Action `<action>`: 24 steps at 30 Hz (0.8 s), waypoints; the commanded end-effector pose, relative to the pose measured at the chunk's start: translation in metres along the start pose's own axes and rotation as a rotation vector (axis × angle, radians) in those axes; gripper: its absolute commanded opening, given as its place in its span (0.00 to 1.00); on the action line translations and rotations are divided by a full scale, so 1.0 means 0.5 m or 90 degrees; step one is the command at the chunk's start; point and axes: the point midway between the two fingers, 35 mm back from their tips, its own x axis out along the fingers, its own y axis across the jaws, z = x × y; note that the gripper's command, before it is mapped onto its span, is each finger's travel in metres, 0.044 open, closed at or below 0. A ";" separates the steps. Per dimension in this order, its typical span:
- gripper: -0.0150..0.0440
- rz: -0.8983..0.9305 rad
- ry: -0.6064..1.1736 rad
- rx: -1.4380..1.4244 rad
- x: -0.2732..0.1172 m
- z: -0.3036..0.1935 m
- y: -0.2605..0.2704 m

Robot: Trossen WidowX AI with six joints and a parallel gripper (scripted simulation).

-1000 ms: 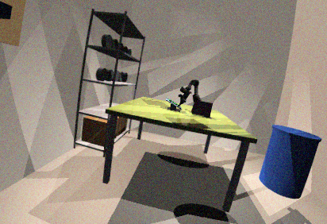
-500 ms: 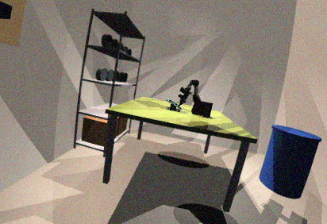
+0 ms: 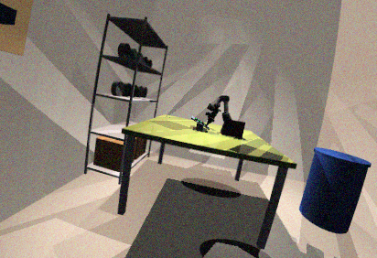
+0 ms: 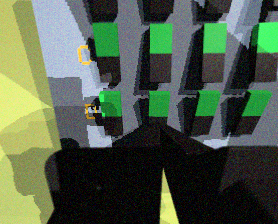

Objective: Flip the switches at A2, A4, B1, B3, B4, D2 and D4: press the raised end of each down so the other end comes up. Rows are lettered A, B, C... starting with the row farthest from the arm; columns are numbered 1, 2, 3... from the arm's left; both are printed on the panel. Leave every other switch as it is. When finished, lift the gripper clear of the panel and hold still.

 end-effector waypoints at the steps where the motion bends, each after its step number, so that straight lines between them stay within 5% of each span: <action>1: 0.25 0.006 0.002 0.003 -0.027 0.005 0.006; 7: 0.25 -0.001 0.015 0.000 -0.127 0.005 0.000; 24: 0.25 -0.002 0.024 0.000 -0.091 0.044 -0.131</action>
